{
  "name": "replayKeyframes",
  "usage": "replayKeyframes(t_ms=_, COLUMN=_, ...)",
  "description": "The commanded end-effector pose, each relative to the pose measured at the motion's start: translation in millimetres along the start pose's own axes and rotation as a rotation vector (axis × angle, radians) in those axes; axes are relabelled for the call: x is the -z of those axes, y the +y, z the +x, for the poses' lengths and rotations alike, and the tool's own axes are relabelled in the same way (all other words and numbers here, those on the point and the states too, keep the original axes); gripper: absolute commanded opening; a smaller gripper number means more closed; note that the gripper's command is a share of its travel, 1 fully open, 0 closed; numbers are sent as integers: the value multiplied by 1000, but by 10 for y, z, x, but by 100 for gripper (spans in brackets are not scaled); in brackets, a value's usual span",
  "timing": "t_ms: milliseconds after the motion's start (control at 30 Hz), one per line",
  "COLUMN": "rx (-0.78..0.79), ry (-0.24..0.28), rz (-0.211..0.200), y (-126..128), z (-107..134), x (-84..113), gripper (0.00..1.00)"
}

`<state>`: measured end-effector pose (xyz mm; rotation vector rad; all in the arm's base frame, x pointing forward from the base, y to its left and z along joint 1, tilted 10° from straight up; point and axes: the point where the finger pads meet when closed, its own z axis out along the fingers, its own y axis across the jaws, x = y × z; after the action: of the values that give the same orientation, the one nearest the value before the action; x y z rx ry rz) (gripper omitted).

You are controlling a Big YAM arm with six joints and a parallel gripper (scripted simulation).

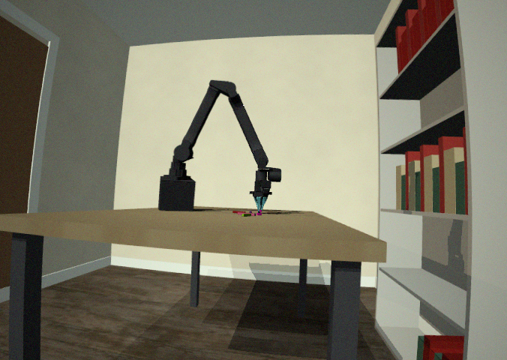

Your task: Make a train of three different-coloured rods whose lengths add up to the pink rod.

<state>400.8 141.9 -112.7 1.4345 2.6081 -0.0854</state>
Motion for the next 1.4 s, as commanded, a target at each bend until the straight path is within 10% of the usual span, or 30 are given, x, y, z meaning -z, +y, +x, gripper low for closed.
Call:
replayKeyframes(t_ms=0, rx=-7, ry=-6, rz=-27, y=144, z=-93, x=-15, gripper=4)
replayKeyframes(t_ms=1367, rx=-10, ry=-7, rz=-33, y=169, z=-107, x=-16, gripper=4)
